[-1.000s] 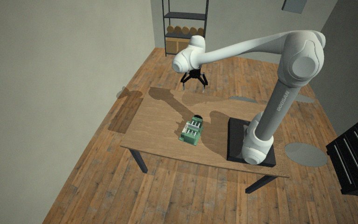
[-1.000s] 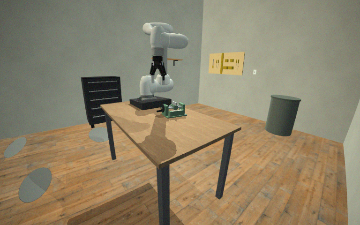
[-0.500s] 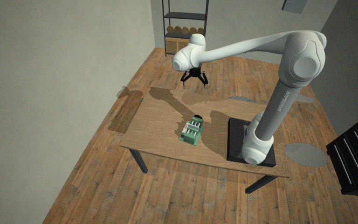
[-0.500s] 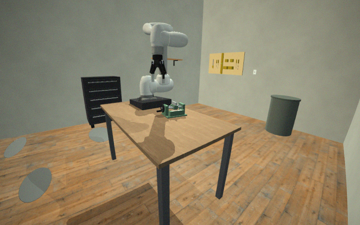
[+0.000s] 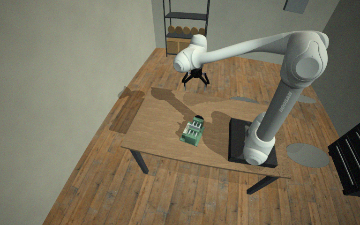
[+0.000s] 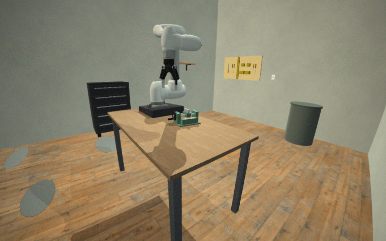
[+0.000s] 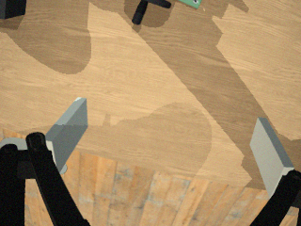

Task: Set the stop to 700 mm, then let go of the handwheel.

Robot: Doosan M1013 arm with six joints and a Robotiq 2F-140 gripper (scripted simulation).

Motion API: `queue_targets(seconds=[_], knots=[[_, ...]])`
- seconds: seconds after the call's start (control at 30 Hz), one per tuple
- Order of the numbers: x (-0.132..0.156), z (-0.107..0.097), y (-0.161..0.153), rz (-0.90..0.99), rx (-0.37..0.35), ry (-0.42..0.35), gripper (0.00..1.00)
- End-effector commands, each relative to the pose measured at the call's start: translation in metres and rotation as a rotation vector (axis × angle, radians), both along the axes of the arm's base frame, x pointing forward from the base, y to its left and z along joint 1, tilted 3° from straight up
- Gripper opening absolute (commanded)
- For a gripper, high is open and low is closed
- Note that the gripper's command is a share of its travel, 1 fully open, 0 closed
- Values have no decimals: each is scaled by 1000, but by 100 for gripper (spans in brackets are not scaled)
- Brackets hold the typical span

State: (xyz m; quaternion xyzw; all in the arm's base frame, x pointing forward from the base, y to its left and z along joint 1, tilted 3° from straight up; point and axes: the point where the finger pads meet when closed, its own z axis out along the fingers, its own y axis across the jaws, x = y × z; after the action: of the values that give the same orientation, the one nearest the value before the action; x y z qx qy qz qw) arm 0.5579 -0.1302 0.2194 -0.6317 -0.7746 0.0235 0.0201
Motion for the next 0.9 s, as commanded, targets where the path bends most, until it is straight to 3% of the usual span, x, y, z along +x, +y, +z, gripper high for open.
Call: queue_targets(seconds=[0.0, 0.13, 0.2, 0.33, 0.7, 0.77, 0.8, 0.87], knots=[[-3, -4, 2, 114, 7, 1, 100], [-10, -12, 6, 361, 22, 4, 100], [-10, -12, 6, 361, 22, 4, 100], [-19, -24, 11, 693, 42, 7, 100], [-53, -61, 30, 1389, 85, 14, 100], [-53, -61, 30, 1389, 85, 14, 100], [-56, -64, 31, 1574, 96, 17, 100], [-62, -70, 34, 1665, 101, 18, 100]])
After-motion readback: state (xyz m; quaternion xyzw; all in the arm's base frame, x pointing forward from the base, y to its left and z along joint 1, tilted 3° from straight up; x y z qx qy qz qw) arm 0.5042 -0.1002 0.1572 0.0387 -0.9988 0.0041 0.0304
